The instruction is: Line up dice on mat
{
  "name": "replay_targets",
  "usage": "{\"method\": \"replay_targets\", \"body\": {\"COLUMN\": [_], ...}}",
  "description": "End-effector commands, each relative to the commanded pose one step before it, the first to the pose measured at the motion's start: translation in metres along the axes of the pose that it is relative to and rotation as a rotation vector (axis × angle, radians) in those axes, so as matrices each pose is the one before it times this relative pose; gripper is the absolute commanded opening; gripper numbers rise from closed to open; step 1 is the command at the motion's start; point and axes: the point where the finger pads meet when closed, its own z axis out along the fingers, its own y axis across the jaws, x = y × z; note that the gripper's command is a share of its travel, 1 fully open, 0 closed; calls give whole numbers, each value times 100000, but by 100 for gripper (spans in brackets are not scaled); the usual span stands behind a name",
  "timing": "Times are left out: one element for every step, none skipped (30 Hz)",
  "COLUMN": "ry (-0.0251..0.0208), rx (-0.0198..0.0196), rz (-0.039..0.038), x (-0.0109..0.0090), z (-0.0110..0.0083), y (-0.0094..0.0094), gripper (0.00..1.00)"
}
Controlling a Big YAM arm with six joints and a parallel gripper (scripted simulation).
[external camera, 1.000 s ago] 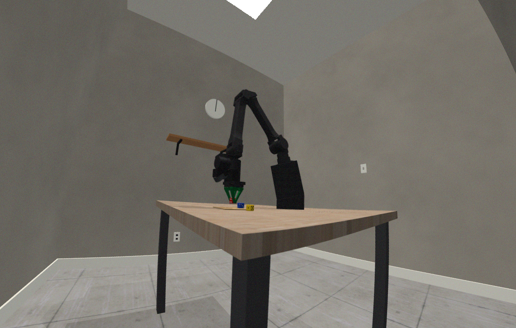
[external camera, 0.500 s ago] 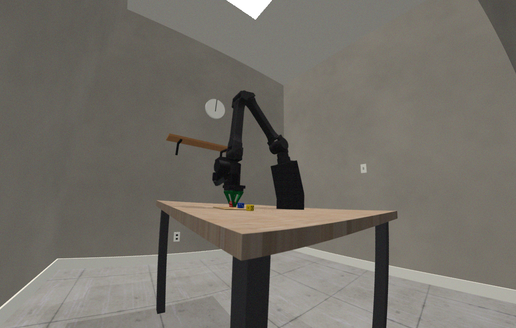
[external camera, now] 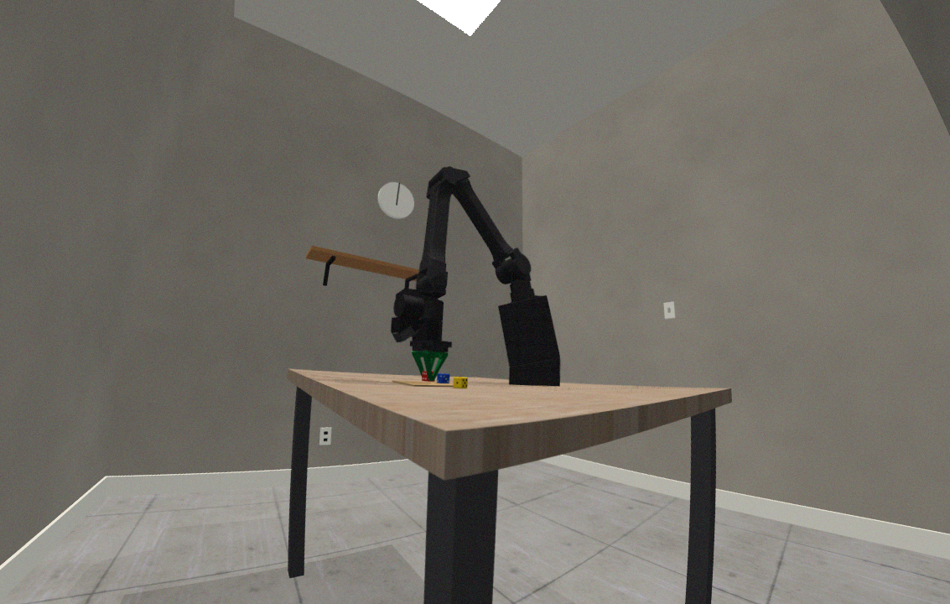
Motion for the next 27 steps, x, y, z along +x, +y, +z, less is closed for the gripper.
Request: {"method": "replay_targets", "body": {"ry": [-4444,0,0,0,0,0,0,0,0,0,0,0,0,0,0,0,-1,-5,-14,-23,-33,-41,-50,-55,-58,-58,0], "rx": [106,0,0,0,0,0,0,0,0,0,0,0,0,0,0,0,0,-1,-3,-6,-8,-10,-12,-14,-15,-15,0], "rz": [347,0,0,0,0,0,0,0,0,0,0,0,0,0,0,0,-1,-4,-8,-15,-21,-27,-32,-35,-37,-37,0], "x": [-1582,0,0,0,0,0,0,0,0,0,0,0,0,0,0,0,-1,-5,-13,-21,-30,-39,-46,-51,-54,-53,0], "z": [-609,0,0,0,0,0,0,0,0,0,0,0,0,0,0,0,0,1,2,3,5,6,7,8,9,9,0], "y": [-438,0,0,0,0,0,0,0,0,0,0,0,0,0,0,0,1,6,14,25,35,45,54,60,63,63,0], "gripper": [20,20,20,20,20,20,20,20,20,20,20,20,20,20,20,20,20,20,20,20,20,20,20,20,20,20,20]}}
